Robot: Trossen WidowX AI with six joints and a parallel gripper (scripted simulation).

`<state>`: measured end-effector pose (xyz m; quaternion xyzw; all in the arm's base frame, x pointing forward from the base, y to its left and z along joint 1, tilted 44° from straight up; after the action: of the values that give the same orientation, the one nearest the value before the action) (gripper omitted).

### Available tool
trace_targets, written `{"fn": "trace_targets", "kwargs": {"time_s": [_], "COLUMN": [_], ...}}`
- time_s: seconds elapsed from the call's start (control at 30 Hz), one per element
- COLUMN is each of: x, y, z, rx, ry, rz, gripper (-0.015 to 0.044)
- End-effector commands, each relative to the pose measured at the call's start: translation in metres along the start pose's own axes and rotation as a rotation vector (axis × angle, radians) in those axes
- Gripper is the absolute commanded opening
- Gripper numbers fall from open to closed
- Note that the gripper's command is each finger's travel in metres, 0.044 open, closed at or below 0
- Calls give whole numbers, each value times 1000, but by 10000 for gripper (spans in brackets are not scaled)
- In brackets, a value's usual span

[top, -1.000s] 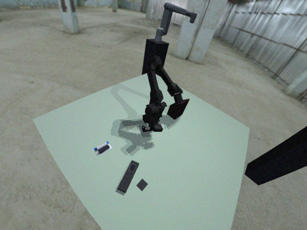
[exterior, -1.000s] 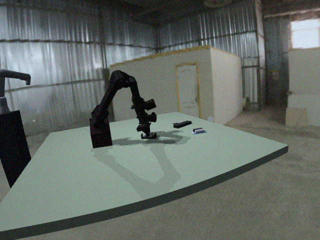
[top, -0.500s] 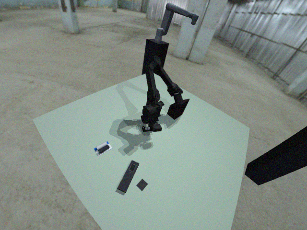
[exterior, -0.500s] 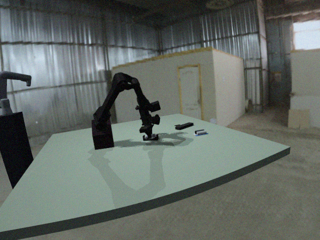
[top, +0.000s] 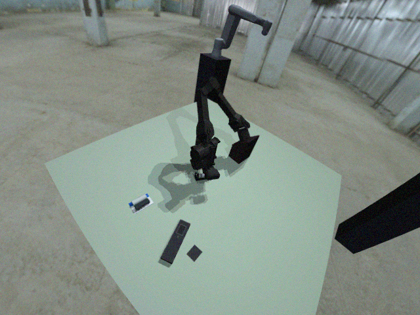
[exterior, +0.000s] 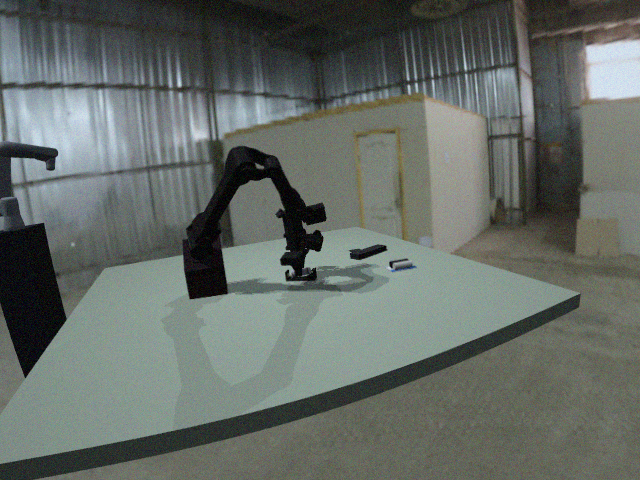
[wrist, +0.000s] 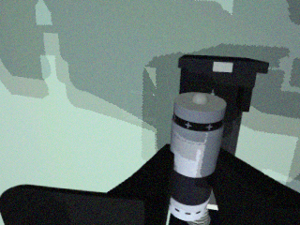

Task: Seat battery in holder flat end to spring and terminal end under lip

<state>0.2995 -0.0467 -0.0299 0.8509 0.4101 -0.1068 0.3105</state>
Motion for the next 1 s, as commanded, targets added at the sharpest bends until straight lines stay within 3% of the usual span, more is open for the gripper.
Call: {"fn": "trace_targets", "kwargs": {"time_s": [0.0,0.97], "x": [-5,-8], "y": [-2,4], "z": [5,5], "rx": [43,146], "ry": [-23,-12], "rz": [2,8], "gripper": [71,71]}}
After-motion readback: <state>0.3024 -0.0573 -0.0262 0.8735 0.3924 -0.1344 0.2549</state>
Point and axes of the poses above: the point midway between the two fingers, 35 mm back from their tips, its own z axis out along the fingers, its own x axis across the jaws, y = z × x, the point moved 3 cm from there along -z, back along the fingers, and after that the axes turned 13 degrees about z, right-handed, at the moved point
